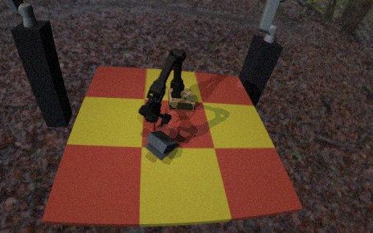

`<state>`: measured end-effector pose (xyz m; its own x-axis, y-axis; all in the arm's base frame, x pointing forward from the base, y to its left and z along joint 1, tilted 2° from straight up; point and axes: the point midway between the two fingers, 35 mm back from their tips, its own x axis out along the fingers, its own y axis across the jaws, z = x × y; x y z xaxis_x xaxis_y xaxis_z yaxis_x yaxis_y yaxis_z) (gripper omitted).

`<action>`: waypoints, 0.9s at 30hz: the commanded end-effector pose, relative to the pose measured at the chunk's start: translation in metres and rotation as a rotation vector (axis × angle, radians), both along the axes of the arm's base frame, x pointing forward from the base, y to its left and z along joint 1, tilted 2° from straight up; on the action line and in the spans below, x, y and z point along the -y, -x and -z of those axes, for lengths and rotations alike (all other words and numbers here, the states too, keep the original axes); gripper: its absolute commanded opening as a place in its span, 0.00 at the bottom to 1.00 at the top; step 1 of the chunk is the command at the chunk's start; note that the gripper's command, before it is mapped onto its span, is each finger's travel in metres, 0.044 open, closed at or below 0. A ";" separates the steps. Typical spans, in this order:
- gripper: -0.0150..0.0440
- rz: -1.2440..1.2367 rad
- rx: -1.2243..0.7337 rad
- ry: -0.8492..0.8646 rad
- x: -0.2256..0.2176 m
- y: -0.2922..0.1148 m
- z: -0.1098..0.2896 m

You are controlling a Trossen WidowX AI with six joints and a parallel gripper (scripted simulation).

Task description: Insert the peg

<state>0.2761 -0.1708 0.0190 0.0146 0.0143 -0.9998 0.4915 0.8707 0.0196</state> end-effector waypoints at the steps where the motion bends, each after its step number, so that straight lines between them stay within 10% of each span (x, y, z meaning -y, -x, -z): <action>1: 1.00 0.000 -0.007 -0.008 -0.002 0.002 0.008; 7: 1.00 0.000 -0.007 -0.008 -0.002 0.002 0.012; 22: 0.33 -0.001 -0.003 -0.002 -0.001 0.001 0.009; 27: 0.28 -0.001 -0.003 -0.002 -0.001 0.001 0.009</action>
<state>0.2748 -0.1696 0.0094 0.0103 0.0172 -0.9998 0.4908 0.8710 0.0200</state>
